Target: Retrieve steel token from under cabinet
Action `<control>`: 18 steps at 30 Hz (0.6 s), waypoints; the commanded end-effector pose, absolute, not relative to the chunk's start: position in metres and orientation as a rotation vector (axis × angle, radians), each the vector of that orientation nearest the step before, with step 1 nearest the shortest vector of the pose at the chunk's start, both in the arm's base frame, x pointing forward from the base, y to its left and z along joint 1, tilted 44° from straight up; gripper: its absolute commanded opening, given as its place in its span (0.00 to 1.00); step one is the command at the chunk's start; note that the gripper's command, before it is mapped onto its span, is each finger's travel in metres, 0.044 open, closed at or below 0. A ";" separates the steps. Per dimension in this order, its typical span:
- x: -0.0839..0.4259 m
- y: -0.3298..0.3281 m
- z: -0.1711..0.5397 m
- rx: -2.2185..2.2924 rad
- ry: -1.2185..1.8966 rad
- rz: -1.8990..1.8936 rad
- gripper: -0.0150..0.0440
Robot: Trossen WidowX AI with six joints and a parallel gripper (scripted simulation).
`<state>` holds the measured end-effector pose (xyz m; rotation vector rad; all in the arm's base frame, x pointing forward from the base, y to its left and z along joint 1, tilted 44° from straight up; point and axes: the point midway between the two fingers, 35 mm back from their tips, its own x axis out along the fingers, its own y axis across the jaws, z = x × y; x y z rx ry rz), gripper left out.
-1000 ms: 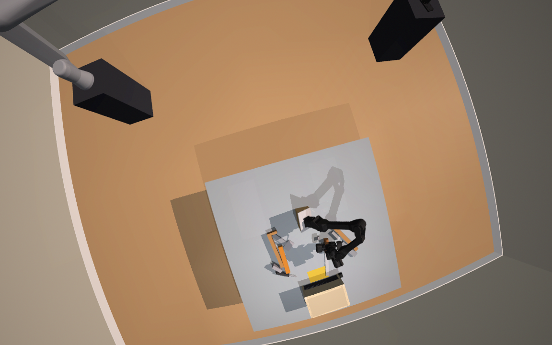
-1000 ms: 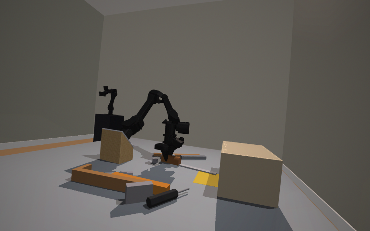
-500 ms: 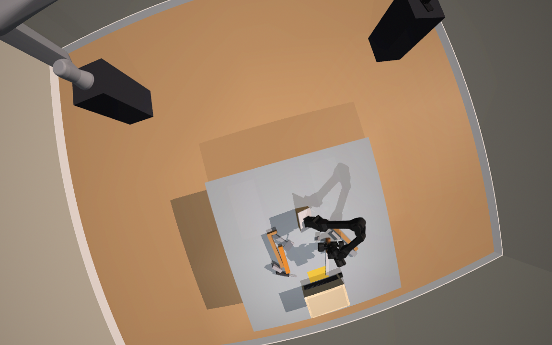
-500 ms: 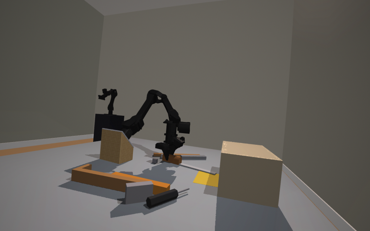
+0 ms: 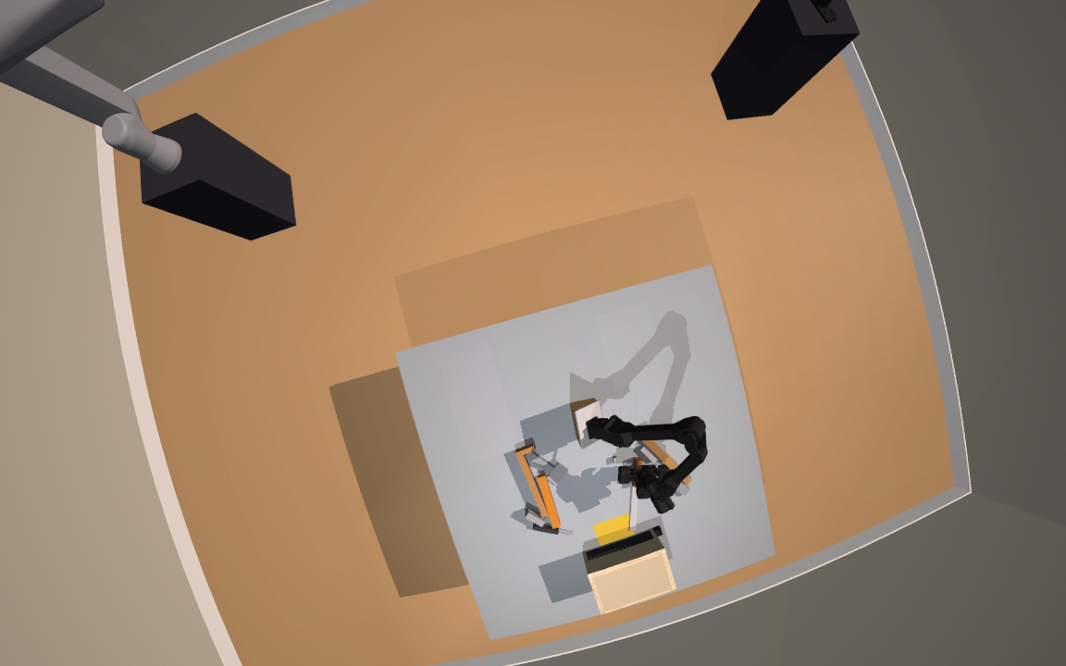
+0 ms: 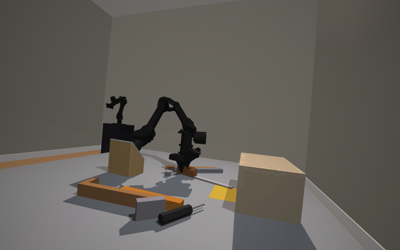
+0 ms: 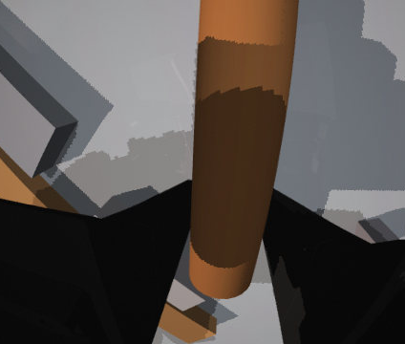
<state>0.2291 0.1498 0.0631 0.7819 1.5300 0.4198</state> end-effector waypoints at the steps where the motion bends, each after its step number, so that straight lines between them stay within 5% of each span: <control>1: 0.230 0.155 0.069 0.786 1.527 0.420 0.25; 18: 0.229 0.168 0.083 0.800 1.532 0.410 0.25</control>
